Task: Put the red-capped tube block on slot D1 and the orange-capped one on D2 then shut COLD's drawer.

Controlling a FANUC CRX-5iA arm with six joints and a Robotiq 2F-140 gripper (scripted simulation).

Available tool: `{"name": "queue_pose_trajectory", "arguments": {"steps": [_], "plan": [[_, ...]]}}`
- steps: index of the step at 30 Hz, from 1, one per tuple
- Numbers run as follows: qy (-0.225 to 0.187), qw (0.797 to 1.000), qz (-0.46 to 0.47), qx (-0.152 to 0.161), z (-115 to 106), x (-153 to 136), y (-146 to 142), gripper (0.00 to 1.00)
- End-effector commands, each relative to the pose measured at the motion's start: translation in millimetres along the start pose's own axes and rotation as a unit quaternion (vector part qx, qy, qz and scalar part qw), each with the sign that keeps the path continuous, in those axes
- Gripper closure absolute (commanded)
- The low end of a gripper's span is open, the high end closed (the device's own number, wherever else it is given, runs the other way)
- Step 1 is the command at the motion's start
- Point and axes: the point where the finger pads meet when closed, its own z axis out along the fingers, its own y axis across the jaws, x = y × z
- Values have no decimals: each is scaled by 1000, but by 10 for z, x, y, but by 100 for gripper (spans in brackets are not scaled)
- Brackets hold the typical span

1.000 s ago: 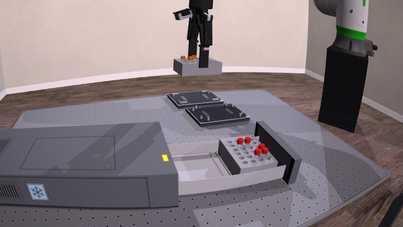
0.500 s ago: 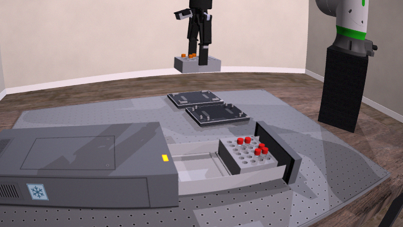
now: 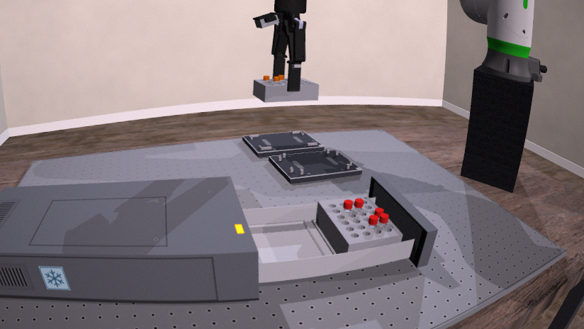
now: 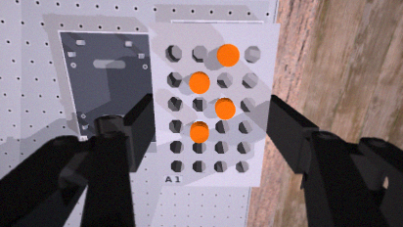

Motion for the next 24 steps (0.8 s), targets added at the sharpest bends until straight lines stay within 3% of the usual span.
{"name": "queue_pose_trajectory", "arguments": {"steps": [1,24], "plan": [[1,1000,0,0,-9,-20,75,90],[1,1000,0,0,-9,-41,129,90]]}}
